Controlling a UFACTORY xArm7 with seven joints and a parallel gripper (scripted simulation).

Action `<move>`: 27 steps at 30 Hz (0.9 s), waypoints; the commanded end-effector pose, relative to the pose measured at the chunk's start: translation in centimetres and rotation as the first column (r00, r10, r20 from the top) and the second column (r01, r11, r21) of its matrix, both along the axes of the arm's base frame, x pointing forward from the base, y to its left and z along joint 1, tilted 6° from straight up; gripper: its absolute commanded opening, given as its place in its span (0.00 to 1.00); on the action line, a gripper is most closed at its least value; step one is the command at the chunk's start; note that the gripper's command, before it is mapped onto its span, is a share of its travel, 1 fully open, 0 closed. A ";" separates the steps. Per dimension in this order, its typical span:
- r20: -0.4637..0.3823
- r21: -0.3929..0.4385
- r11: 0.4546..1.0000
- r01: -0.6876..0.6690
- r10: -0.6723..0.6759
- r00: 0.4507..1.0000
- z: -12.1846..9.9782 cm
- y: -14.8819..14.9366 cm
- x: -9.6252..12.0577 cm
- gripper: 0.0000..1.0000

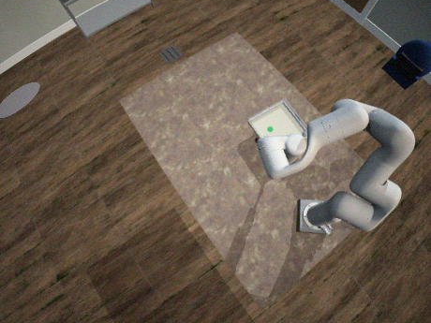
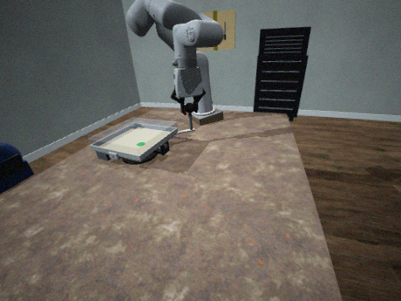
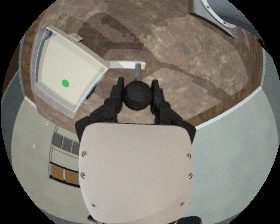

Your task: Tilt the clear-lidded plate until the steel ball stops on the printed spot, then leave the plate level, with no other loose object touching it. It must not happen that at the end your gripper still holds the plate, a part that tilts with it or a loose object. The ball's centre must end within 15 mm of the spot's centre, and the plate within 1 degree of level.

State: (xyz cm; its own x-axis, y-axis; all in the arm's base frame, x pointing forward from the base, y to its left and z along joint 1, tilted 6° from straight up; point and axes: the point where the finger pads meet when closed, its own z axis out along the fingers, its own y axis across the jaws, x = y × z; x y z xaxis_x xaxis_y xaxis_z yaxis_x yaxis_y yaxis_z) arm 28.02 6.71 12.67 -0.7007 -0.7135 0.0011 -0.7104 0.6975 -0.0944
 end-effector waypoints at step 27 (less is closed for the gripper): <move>0.009 0.007 1.000 -0.002 0.002 1.000 0.0 0.3 0.3 0.00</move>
State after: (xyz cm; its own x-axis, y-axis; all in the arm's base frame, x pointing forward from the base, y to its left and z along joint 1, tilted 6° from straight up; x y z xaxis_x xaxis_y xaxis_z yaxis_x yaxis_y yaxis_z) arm 27.97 6.74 12.51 -0.7000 -0.7141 -0.0036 -0.7106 0.6970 -0.0957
